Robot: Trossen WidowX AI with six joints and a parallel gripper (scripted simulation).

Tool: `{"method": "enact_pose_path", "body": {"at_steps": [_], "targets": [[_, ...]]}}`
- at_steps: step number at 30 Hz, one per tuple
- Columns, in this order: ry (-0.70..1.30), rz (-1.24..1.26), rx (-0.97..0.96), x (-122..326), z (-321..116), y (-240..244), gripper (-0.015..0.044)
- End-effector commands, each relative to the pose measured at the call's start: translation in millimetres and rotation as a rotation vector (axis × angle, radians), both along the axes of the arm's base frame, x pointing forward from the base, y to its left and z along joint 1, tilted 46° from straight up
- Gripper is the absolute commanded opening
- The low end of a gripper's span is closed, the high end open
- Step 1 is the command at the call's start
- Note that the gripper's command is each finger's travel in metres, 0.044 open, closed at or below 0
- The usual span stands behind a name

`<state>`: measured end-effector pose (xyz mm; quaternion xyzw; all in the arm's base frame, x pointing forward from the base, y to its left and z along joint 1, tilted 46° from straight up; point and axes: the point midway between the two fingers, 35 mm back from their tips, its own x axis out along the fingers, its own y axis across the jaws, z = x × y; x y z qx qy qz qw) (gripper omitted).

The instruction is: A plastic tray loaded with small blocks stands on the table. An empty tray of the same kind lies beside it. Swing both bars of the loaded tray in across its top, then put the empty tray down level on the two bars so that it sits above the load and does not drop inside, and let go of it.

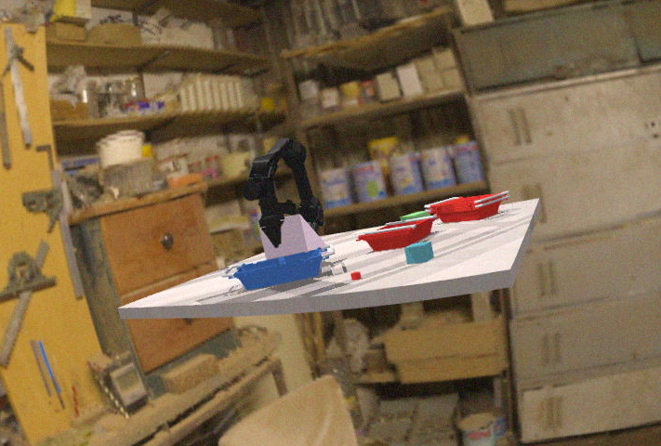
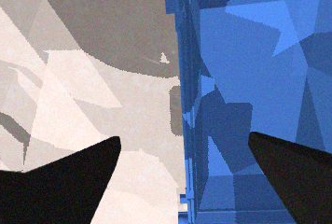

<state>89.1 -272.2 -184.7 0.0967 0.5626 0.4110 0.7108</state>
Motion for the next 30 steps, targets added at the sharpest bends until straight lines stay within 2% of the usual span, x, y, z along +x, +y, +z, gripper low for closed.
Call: {"method": "enact_pose_path", "body": {"at_steps": [1,18,26,30], "targets": [[-0.012,0.029,-0.002,-1.6,-2.8,0.4,0.0440],[-0.015,0.028,-0.003,2.7,-61.6,54.4,0.0440],[-0.015,0.028,-0.003,2.7,-64.0,57.2,0.0440],[-0.015,0.028,-0.003,2.7,-64.0,57.2,0.0381]]}}
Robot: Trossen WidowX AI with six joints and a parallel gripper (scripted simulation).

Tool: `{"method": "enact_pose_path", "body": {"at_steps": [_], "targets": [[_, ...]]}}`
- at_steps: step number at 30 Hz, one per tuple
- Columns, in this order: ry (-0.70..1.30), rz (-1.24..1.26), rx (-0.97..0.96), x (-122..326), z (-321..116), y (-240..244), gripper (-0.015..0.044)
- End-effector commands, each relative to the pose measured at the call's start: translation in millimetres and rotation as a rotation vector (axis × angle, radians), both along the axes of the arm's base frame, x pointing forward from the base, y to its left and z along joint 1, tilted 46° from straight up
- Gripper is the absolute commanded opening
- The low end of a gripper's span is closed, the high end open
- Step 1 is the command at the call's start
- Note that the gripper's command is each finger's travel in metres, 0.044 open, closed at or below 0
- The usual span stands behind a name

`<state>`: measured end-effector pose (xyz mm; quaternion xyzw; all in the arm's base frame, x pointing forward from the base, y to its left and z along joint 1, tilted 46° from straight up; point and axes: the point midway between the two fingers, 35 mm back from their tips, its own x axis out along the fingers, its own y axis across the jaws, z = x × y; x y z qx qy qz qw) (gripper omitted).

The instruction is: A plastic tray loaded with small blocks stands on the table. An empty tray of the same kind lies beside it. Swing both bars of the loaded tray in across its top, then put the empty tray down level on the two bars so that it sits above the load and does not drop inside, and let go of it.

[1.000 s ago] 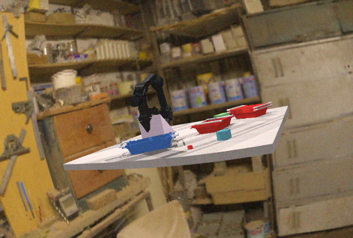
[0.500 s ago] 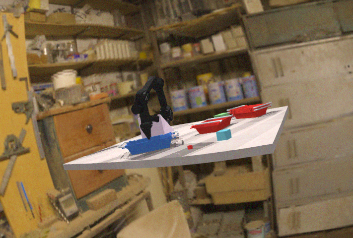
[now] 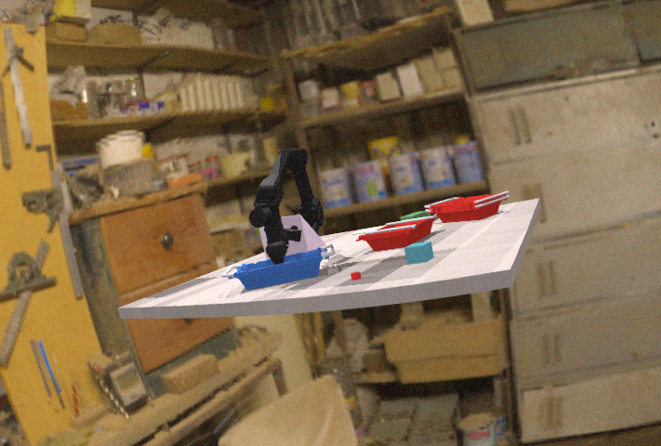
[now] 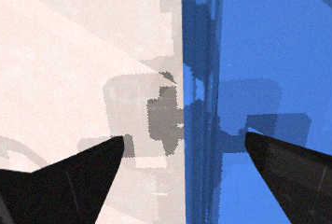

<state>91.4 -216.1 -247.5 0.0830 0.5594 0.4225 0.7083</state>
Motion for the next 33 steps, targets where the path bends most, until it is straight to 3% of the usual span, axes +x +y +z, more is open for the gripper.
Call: {"method": "enact_pose_path", "body": {"at_steps": [1,10,33], "targets": [[0.000,-0.005,0.000,0.4,-1.2,1.2,0.0367],[0.000,-0.005,0.000,0.4,-1.2,1.2,0.0235],[0.000,-0.005,0.000,0.4,-1.2,1.2,0.0081]]}}
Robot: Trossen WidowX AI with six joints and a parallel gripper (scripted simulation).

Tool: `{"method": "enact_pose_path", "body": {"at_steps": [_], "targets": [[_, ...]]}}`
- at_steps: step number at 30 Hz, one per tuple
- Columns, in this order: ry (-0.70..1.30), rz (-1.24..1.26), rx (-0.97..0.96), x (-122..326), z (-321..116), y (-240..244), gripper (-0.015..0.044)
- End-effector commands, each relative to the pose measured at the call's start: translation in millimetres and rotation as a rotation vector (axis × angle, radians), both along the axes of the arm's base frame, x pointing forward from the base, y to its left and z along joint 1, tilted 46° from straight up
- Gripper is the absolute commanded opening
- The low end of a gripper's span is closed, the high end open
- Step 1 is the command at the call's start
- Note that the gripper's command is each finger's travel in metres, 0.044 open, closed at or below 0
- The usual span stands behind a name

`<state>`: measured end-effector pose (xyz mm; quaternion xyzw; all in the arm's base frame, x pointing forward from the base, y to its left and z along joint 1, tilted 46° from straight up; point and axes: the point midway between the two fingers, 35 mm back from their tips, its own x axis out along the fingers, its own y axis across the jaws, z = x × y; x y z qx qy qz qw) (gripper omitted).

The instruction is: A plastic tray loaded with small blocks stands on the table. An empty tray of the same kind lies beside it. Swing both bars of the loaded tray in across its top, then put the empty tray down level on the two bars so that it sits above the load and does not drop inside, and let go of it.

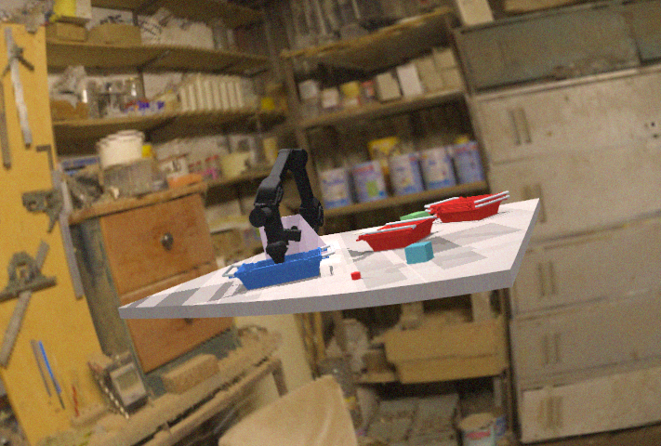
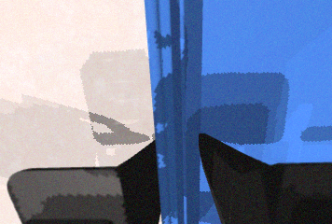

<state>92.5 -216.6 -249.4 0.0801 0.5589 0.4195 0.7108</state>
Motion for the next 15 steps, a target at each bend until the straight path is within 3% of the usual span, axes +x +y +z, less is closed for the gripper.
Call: {"method": "enact_pose_path", "body": {"at_steps": [1,15], "targets": [[0.006,-0.001,0.008,-0.7,0.7,1.7,0.0075],[0.006,-0.001,0.007,-0.5,19.2,-19.2,0.0000]]}}
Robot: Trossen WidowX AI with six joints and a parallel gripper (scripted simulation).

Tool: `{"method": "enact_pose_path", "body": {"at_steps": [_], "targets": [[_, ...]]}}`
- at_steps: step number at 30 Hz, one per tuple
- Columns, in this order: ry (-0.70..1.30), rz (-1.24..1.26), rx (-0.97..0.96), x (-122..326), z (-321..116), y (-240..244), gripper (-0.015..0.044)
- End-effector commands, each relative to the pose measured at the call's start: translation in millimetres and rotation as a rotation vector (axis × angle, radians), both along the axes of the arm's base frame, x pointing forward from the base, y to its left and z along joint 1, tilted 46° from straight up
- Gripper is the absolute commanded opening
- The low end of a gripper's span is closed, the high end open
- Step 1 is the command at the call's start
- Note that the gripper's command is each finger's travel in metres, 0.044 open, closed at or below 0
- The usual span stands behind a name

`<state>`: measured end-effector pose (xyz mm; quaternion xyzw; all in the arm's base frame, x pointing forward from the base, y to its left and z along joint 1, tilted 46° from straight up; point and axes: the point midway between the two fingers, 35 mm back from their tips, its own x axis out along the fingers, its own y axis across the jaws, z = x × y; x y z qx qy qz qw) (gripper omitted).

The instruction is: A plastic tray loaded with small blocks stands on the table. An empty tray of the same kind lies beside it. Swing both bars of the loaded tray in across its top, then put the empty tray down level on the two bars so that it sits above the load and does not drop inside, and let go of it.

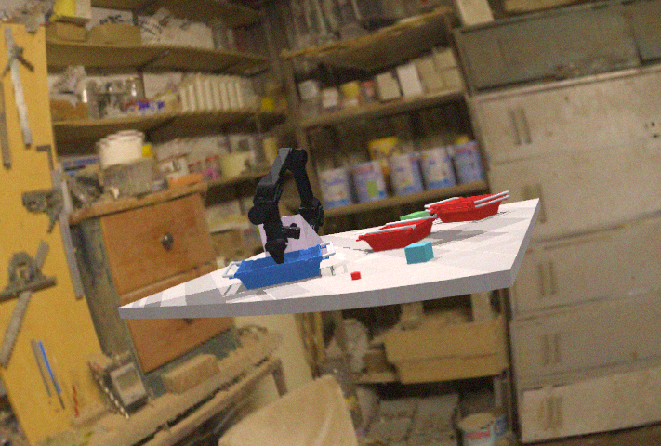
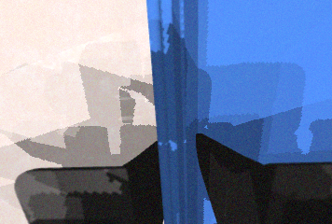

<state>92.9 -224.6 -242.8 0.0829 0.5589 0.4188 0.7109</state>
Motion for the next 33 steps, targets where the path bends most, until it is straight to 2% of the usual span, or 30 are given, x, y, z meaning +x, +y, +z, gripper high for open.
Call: {"method": "enact_pose_path", "body": {"at_steps": [1,8,33], "targets": [[0.004,0.003,0.004,-1.1,17.5,-16.2,0.0000],[0.005,0.003,0.004,-3.1,50.9,-45.5,0.0000],[0.005,0.003,0.004,-3.1,55.0,-50.1,0.0000]]}}
